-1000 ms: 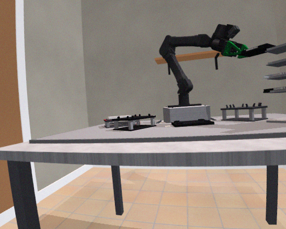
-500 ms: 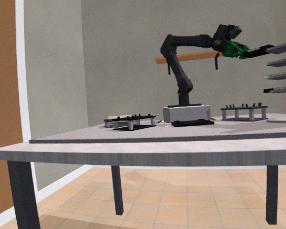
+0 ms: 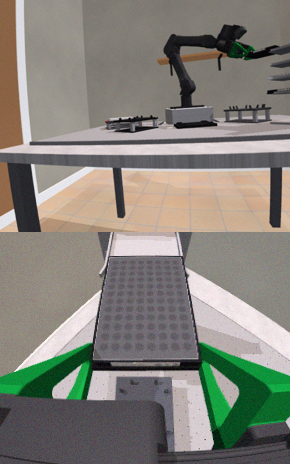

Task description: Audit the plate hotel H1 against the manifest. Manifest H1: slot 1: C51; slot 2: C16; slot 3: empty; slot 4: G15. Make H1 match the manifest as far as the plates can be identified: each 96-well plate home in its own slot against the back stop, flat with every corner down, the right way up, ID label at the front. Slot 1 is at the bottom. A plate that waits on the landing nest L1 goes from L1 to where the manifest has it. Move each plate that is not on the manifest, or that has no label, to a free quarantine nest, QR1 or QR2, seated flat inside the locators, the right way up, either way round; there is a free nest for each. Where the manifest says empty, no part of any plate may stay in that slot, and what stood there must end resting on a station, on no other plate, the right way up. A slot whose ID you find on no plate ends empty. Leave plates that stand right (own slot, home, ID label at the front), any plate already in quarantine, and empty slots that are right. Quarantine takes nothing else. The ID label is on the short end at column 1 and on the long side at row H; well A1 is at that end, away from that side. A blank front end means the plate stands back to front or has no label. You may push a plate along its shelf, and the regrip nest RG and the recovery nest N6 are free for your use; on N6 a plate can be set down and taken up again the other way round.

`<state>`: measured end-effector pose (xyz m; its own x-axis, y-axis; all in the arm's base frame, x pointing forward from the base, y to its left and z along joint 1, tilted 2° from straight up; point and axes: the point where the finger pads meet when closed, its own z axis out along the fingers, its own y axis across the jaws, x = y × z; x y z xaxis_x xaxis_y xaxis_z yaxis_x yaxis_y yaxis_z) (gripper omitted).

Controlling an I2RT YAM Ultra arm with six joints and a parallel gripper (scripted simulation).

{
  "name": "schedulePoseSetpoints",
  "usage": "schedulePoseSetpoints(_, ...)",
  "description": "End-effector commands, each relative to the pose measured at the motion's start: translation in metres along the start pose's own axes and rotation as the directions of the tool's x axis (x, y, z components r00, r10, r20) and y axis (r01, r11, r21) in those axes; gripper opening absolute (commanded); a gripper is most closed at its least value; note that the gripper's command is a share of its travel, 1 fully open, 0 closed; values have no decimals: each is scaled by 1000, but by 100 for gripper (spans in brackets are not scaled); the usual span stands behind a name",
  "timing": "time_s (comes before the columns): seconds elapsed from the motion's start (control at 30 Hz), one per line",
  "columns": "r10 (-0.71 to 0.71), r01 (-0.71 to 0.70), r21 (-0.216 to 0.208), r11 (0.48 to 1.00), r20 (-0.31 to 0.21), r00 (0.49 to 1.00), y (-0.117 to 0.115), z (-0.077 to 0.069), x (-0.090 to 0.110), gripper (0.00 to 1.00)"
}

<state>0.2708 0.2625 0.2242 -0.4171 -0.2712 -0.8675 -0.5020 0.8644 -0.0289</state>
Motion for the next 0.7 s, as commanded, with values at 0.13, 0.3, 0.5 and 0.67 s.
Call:
schedulePoseSetpoints(0.13,16,-16,-8,1000,48,999,1,1,-18,86)
schedulePoseSetpoints(0.3,16,-16,-8,1000,48,999,1,4,-19,86)
schedulePoseSetpoints(0.5,16,-16,-8,1000,48,999,1,6,-20,86)
schedulePoseSetpoints(0.67,16,-16,-8,1000,48,999,1,9,-21,86)
